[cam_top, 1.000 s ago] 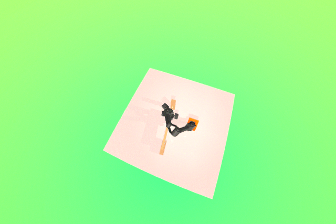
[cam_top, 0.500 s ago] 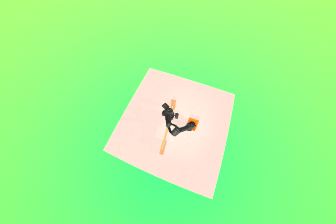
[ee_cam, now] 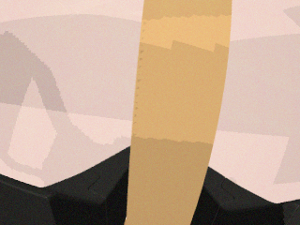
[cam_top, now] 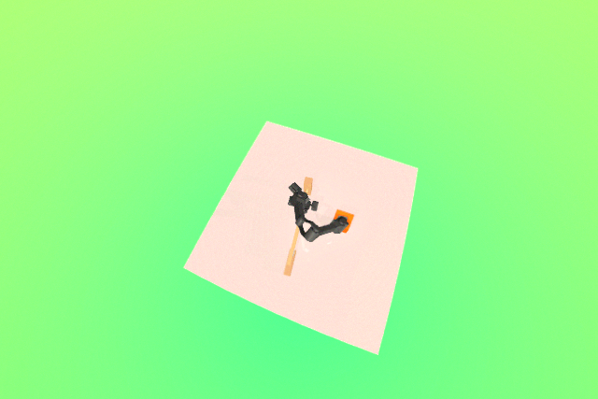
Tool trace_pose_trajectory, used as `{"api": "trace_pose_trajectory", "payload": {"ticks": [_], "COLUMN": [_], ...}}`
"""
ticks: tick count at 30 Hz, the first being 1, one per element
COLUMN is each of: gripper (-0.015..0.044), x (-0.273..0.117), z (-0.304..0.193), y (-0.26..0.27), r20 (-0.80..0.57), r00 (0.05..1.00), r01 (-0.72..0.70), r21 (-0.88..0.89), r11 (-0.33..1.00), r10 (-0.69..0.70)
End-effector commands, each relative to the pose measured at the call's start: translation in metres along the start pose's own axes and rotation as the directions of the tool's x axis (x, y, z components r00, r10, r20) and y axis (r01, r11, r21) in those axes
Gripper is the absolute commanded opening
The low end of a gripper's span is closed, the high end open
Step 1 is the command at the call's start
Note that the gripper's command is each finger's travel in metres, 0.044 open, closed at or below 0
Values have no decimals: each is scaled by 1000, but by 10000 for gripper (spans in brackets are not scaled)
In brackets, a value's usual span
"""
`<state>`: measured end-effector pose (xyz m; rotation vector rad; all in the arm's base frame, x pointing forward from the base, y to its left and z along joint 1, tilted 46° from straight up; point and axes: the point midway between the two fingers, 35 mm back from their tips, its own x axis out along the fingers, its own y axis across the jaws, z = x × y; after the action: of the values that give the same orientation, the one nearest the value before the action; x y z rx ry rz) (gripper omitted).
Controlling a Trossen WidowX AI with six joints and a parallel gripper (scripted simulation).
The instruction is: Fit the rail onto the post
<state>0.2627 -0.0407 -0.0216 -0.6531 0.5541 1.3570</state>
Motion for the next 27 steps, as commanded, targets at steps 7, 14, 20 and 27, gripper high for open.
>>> {"api": "trace_pose_trajectory", "payload": {"ticks": [7, 14, 20, 27], "gripper": [0, 0, 0, 0], "x": [-3, -3, -3, -2], "z": [-5, -7, -9, -11], "y": [-2, -2, -3, -3], "r20": [-4, -5, -5, -5], "r00": [1000, 1000, 1000, 1000], "r01": [3, 3, 3, 4], "r21": [-1, -1, -1, -1], "r11": [1000, 1000, 1000, 1000], "r10": [-3, -3, -3, -4]}}
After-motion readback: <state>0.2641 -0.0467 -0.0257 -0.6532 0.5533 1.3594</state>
